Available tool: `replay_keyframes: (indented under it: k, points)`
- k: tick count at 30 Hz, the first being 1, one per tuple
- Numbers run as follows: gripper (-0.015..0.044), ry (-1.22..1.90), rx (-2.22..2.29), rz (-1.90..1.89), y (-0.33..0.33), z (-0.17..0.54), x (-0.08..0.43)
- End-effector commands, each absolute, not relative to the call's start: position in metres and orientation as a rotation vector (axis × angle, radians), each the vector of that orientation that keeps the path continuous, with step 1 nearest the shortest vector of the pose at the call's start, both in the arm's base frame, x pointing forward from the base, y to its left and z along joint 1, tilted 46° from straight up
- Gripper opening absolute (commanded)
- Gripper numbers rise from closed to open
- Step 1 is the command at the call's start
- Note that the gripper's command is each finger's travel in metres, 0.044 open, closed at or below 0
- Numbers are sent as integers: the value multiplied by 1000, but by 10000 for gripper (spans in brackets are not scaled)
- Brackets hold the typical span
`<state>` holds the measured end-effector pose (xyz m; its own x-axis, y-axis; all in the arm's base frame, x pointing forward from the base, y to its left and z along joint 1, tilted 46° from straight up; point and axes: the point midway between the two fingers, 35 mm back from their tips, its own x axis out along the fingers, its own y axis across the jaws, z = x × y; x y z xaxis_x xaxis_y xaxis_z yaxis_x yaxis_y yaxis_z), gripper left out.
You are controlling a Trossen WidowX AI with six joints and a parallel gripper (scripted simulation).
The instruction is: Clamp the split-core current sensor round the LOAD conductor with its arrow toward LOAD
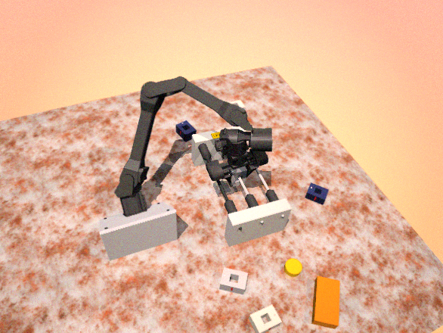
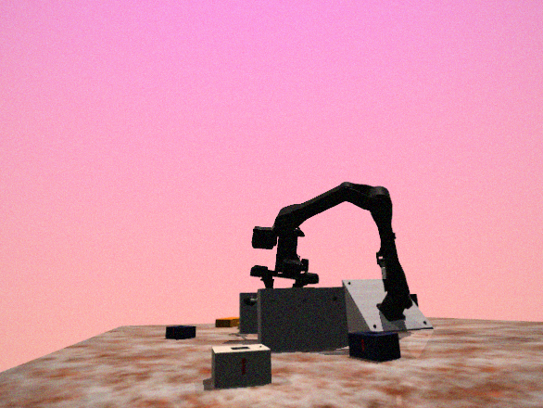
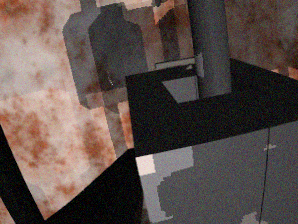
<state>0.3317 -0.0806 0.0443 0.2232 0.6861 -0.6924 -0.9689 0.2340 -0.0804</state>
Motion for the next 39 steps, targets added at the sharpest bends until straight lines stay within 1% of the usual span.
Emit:
replay_keyframes:
  k: [1,5,15,39]
  points:
    - [0,595,-578,1234,-81,43,333]
    - [0,595,-576,1233,-77,40,333]
    - [262,592,-582,1228,-81,44,334]
    - [266,592,-582,1228,-81,44,334]
